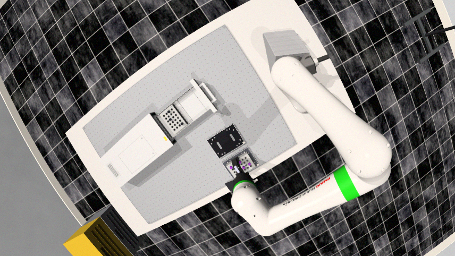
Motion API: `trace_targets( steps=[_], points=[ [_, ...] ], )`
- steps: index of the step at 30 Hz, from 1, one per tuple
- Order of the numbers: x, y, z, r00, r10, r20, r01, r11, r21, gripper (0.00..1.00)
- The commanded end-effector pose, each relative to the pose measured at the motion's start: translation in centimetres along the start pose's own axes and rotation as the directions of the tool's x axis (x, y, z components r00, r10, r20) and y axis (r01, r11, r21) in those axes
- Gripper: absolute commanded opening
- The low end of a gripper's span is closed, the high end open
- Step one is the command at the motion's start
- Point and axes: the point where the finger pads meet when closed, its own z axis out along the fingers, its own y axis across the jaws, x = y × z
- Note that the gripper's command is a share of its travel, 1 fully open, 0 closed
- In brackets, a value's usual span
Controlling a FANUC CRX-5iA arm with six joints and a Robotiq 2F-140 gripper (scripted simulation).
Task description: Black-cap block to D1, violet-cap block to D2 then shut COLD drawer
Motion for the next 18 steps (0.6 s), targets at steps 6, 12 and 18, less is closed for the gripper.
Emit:
trace_targets(
  steps=[6, 12, 18],
  points=[
    [0.1, 0.0, -0.1, 1.0, -0.001, -0.002, 0.001, 1.0, 0.0, 0.66],
    [0.0, 0.0, -3.6, 1.0, 0.0, -0.001, 0.0, 1.0, 0.0, 0.66],
    [0.0, 0.0, -4.4, 1.0, 0.0, -0.001, 0.0, 1.0, 0.0, 0.66]
  ],
)
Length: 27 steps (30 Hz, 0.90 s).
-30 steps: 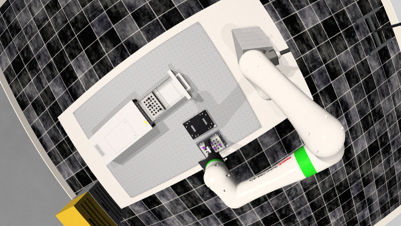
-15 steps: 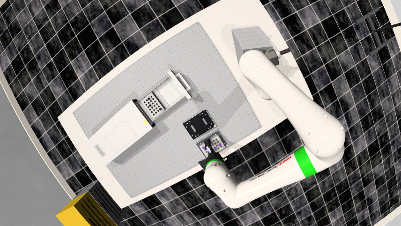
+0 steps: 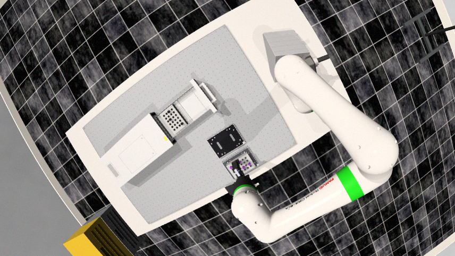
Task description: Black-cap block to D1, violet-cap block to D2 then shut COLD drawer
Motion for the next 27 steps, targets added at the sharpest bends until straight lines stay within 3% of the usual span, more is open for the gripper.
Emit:
trace_targets(
  steps=[1, 27],
  points=[
    [0.0, 0.0, -0.4, 1.0, -0.001, -0.002, 0.001, 1.0, 0.0, 0.66],
    [0.0, 0.0, -3.4, 1.0, -0.001, -0.001, 0.001, 1.0, 0.0, 0.66]
  ],
)
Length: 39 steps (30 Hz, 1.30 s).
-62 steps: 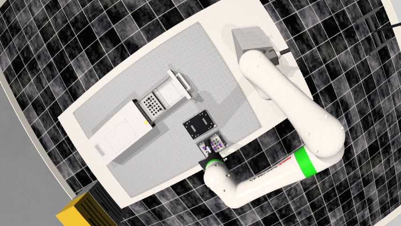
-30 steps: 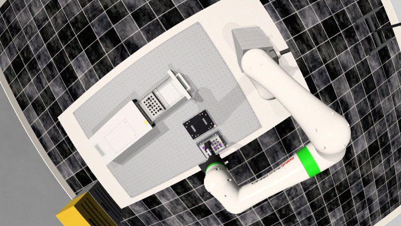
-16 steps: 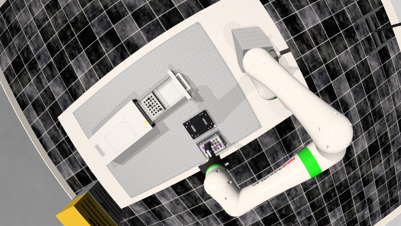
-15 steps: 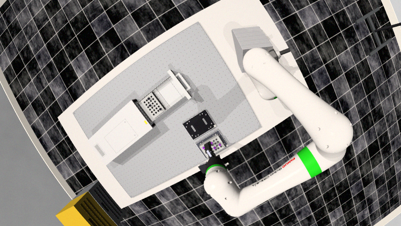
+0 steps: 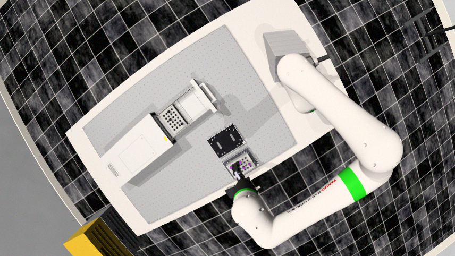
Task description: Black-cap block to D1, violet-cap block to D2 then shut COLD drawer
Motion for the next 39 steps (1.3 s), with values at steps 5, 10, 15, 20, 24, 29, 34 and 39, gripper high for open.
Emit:
trace_targets(
  steps=[5, 10, 15, 20, 24, 29, 34, 39],
  points=[
    [0.0, 0.0, -0.9, 1.0, 0.0, -0.001, 0.0, 1.0, 0.0, 0.66],
    [0.0, 0.0, -1.6, 1.0, 0.0, -0.001, 0.0, 1.0, 0.0, 0.66],
    [0.0, 0.0, -2.0, 1.0, 0.0, -0.001, 0.0, 1.0, 0.0, 0.66],
    [0.0, 0.0, -2.7, 1.0, 0.0, -0.001, 0.0, 1.0, 0.0, 0.66],
    [0.0, 0.0, -3.2, 1.0, 0.0, -0.001, 0.0, 1.0, 0.0, 0.66],
    [0.0, 0.0, -3.7, 1.0, 0.0, -0.001, 0.0, 1.0, 0.0, 0.66],
    [0.7, 1.7, -3.7, 0.994, 0.106, -0.001, -0.106, 0.994, 0.0, 0.66],
    [1.5, 3.8, -3.8, 0.971, 0.237, -0.001, -0.237, 0.971, 0.0, 0.66]
  ],
)
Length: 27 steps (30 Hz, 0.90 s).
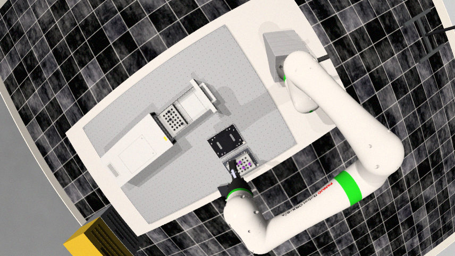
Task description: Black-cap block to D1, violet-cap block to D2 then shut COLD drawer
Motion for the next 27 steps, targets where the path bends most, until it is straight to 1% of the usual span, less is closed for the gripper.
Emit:
trace_targets(
  steps=[1, 6, 8, 12, 17, 23, 25, 27],
  points=[
    [0.8, 1.2, -0.1, 0.996, 0.085, 0.0, -0.085, 0.996, -0.001, 0.66],
    [2.0, 3.1, -0.1, 0.976, 0.217, -0.001, -0.217, 0.976, 0.0, 0.66],
    [2.0, 3.1, -0.1, 0.976, 0.217, -0.001, -0.217, 0.976, 0.0, 0.66],
    [2.9, 4.5, -0.1, 0.948, 0.319, -0.001, -0.319, 0.948, 0.0, 0.66],
    [4.0, 6.3, -0.1, 0.897, 0.442, -0.001, -0.442, 0.897, 0.0, 0.66],
    [5.4, 8.4, -0.1, 0.815, 0.58, -0.001, -0.58, 0.815, 0.0, 0.66],
    [5.4, 8.4, -0.1, 0.815, 0.58, -0.001, -0.58, 0.815, 0.0, 0.66],
    [5.8, 9.1, -0.1, 0.783, 0.622, -0.001, -0.622, 0.783, 0.0, 0.66]
  ],
)
